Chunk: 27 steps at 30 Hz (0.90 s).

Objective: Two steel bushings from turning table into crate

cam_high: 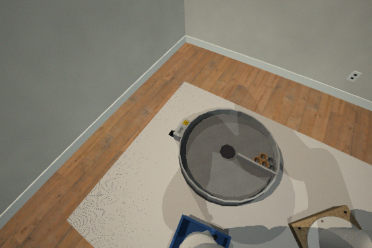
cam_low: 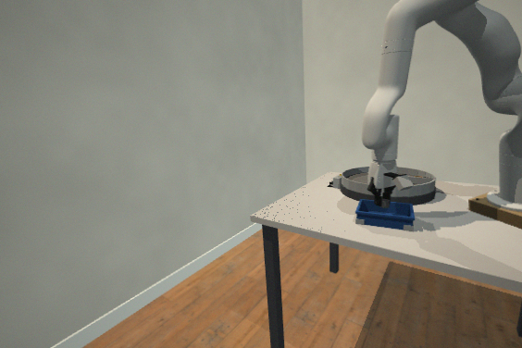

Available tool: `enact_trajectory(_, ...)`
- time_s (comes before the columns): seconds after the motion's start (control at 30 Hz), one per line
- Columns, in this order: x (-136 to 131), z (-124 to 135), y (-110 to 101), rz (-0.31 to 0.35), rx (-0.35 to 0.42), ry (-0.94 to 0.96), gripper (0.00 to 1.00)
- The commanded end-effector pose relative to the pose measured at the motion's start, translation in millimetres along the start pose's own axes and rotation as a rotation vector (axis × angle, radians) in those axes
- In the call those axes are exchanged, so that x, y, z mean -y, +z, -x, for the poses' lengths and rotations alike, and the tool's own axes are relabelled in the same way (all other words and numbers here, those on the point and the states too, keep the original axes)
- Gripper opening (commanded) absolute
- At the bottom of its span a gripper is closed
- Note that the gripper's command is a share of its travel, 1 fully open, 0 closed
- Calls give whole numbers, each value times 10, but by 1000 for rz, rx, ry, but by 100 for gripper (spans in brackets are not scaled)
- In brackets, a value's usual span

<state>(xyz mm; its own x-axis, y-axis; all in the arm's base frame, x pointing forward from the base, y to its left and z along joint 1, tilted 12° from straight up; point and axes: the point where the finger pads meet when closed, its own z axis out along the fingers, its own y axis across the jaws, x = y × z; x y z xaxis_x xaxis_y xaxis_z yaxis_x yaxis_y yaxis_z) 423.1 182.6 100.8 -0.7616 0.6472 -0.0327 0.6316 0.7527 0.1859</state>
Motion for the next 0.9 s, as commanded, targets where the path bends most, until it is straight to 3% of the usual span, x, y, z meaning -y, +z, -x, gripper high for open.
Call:
enact_trajectory(0.0, -6, 3, 30, 11, -3, 0, 0)
enact_trajectory(0.87, -9, 2, 332, 11, -3, 0, 0)
